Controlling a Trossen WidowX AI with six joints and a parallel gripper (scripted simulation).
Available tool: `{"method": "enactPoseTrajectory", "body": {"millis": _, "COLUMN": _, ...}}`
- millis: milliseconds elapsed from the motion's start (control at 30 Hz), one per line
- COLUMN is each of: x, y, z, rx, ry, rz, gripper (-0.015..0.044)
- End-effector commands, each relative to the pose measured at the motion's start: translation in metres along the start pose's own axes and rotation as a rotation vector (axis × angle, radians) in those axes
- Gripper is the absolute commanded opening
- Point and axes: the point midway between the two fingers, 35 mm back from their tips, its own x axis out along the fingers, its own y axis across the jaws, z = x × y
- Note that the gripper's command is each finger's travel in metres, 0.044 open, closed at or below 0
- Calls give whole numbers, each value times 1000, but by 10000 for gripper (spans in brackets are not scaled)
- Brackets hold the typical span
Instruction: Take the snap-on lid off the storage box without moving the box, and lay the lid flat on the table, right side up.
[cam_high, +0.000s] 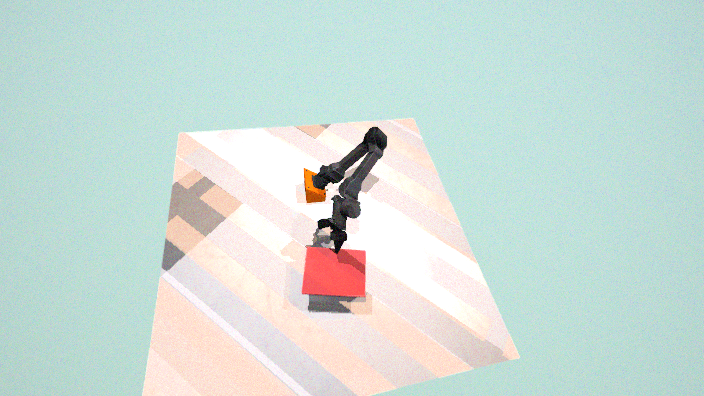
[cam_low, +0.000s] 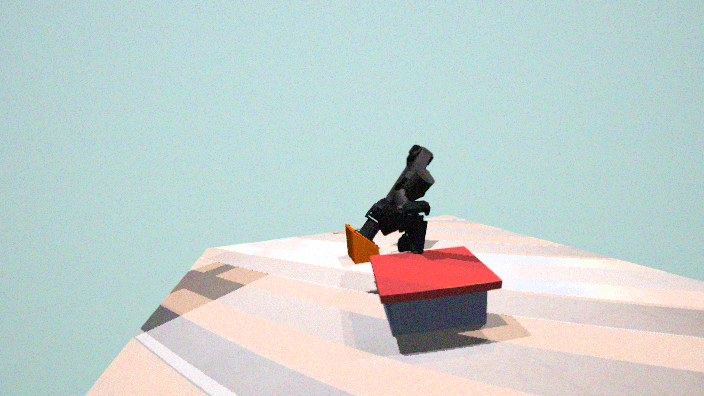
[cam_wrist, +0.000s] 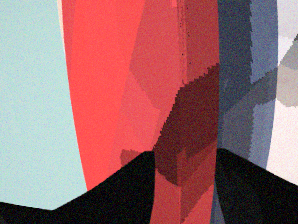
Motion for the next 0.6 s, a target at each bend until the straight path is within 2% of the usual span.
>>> {"method": "enactPoseTrajectory", "body": {"millis": 0, "x": -2, "y": 2, "z": 0, "rx": -5, "ry": 1, "rz": 4, "gripper": 0}}
{"method": "enactPoseTrajectory", "body": {"millis": 567, "x": 0, "y": 2, "z": 0, "rx": 0, "ry": 0, "rz": 0, "gripper": 0}}
